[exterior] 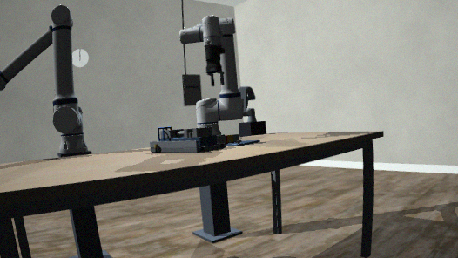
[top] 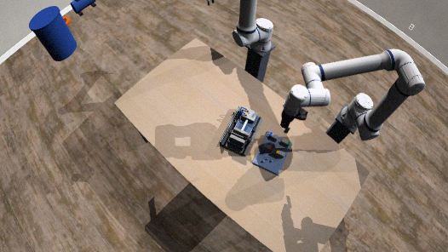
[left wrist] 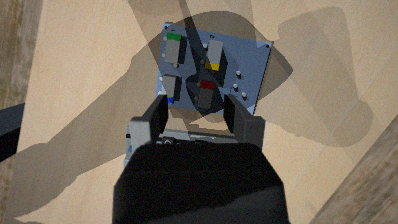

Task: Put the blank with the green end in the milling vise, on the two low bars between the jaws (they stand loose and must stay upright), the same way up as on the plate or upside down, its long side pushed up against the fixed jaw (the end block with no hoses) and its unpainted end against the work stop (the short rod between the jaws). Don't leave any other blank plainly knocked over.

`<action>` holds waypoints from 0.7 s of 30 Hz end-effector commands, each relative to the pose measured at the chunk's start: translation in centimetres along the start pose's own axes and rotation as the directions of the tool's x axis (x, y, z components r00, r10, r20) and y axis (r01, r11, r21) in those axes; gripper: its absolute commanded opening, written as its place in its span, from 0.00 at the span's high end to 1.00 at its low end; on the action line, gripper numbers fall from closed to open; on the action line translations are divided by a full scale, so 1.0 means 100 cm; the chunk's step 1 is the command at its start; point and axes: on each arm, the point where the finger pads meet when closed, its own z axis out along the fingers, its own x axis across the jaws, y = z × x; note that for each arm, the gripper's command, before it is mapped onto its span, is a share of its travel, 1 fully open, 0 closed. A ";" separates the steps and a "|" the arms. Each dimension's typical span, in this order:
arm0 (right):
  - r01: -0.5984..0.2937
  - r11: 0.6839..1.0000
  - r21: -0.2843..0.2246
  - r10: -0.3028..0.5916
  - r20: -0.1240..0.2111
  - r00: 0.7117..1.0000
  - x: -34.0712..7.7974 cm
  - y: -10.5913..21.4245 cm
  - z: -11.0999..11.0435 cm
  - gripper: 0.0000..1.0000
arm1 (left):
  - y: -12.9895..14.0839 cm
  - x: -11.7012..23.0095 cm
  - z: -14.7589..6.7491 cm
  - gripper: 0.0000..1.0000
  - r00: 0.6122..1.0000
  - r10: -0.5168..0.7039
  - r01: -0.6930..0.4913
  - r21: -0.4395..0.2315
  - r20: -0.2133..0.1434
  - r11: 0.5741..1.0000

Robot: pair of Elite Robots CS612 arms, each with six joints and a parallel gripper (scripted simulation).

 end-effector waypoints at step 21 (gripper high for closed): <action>0.000 1.000 -0.002 0.000 0.000 1.000 0.000 0.001 -0.001 0.00 | 0.000 0.000 -0.001 0.00 0.987 0.158 -0.158 -0.002 -0.001 0.987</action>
